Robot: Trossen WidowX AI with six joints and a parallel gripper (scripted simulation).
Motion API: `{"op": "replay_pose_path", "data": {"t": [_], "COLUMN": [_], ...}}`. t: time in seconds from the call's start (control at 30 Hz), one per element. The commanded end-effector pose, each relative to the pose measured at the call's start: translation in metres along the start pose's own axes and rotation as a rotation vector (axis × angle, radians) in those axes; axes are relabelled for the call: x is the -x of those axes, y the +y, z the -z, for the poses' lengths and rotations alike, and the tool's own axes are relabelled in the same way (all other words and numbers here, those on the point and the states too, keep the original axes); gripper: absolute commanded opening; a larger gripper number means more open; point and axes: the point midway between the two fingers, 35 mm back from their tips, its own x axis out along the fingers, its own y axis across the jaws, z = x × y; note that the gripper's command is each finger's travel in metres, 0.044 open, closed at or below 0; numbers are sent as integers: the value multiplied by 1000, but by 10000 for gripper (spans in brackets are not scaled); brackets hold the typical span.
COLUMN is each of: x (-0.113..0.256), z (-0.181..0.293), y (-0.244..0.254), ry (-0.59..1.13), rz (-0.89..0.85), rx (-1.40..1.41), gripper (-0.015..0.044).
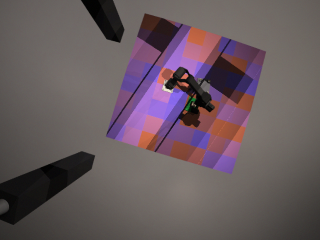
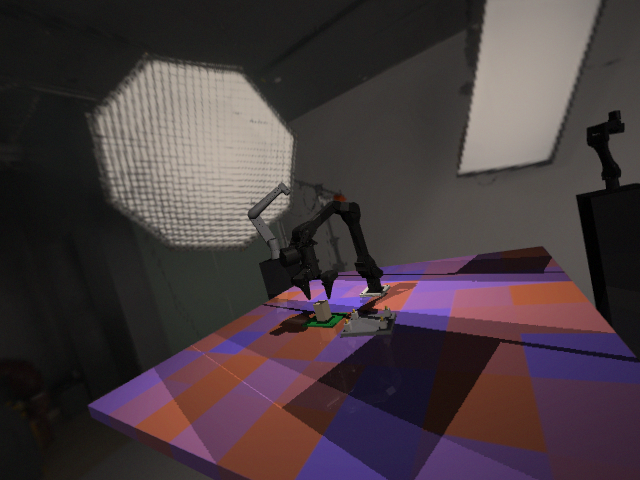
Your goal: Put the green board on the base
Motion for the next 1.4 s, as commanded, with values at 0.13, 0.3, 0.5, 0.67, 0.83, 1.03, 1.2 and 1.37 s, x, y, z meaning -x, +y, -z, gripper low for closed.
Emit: {"op": "replay_pose_path", "data": {"t": [0.13, 0.3, 0.5, 0.67, 0.83, 1.03, 1.2, 1.37], "x": [-13, -21, -31, -39, -47, -57, -61, -61], "z": [-1, -1, -1, -1, 0, 1, 1, 1], "y": [0, 0, 0, 0, 0, 1, 1, 1], "ry": [-1, -1, -1, -1, -1, -1, -1, -1], "rz": [-4, -4, -4, -4, -4, -4, -4, -4], "rx": [-4, -4, -4, -4, -4, -4, -4, -4], "gripper": [440, 440, 440, 440, 440, 440, 414, 282]}}
